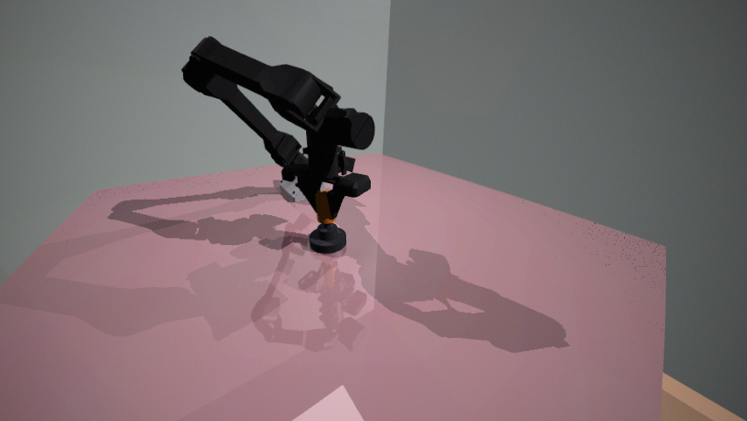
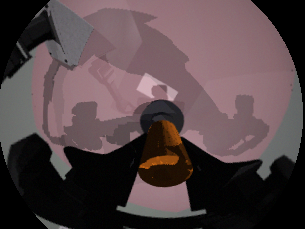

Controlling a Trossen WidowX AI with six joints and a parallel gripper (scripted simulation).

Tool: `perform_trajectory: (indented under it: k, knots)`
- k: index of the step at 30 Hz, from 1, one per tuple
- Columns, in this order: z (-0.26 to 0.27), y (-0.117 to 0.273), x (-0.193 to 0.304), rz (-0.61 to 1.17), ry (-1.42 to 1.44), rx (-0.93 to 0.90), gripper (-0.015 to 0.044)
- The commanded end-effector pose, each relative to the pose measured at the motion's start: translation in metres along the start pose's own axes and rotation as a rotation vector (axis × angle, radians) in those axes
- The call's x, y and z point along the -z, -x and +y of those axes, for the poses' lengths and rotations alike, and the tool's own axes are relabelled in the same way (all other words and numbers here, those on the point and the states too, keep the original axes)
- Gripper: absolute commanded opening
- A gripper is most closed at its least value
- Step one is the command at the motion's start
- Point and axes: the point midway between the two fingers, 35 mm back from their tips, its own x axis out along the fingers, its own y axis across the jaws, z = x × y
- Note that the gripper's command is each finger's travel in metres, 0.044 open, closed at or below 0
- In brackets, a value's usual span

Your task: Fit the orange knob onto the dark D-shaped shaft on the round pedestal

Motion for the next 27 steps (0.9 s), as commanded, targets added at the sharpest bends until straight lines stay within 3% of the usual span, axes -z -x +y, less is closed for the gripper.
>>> perform_trajectory:
  k: [1,7,27]
  knots:
    - [-0.0007,0.0029,0.0013,0.003,0.022,0.004,0.0]
    - [-0.0012,0.0017,0.0012,0.003,0.206,0.004,0.0]
    - [-0.0009,0.0008,0.0004,0.003,0.206,0.004,0.0]
